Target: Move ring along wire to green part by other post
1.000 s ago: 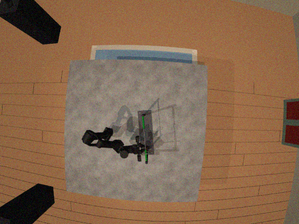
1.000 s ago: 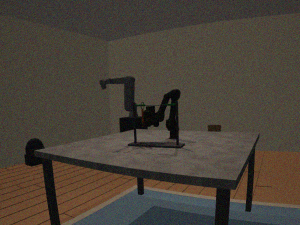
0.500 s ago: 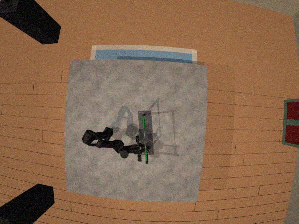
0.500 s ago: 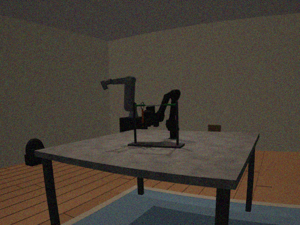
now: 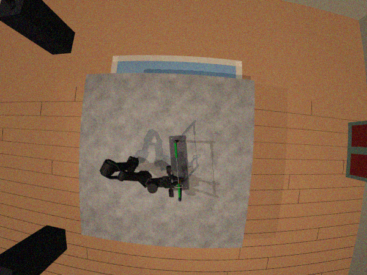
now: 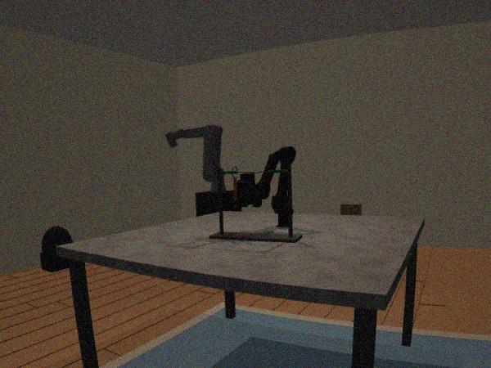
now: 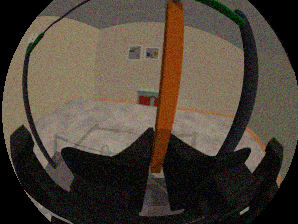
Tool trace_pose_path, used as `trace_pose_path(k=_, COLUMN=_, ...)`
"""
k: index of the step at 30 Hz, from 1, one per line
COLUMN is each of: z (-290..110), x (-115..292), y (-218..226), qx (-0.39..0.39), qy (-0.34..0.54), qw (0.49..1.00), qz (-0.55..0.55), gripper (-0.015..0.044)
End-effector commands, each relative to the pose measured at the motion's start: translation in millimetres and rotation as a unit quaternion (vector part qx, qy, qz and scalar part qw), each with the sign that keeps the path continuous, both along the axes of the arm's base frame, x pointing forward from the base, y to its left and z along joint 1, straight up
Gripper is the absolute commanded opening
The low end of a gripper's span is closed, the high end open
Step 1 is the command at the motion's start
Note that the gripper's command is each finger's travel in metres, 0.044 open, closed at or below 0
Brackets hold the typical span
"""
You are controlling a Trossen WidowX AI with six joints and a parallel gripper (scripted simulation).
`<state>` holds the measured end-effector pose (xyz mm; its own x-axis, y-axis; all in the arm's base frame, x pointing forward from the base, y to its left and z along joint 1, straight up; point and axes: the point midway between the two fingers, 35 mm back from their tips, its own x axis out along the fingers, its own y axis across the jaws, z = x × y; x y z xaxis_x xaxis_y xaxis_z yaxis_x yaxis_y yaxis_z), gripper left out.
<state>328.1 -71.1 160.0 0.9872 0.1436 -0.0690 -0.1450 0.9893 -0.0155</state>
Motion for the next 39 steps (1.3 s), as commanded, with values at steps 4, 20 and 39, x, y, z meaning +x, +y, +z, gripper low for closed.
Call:
trace_pose_path(k=4, z=-1, x=-2, y=8, qx=0.002, qy=0.001, qw=1.000, qz=0.000, gripper=-0.0150)
trace_pose_path(k=20, z=-1, x=-4, y=24, qx=0.003, qy=0.000, qw=1.000, qz=0.003, gripper=-0.0150)
trace_pose_path(k=39, z=-1, x=-6, y=43, qx=0.005, qy=-0.001, qw=1.000, qz=0.004, gripper=-0.0150)
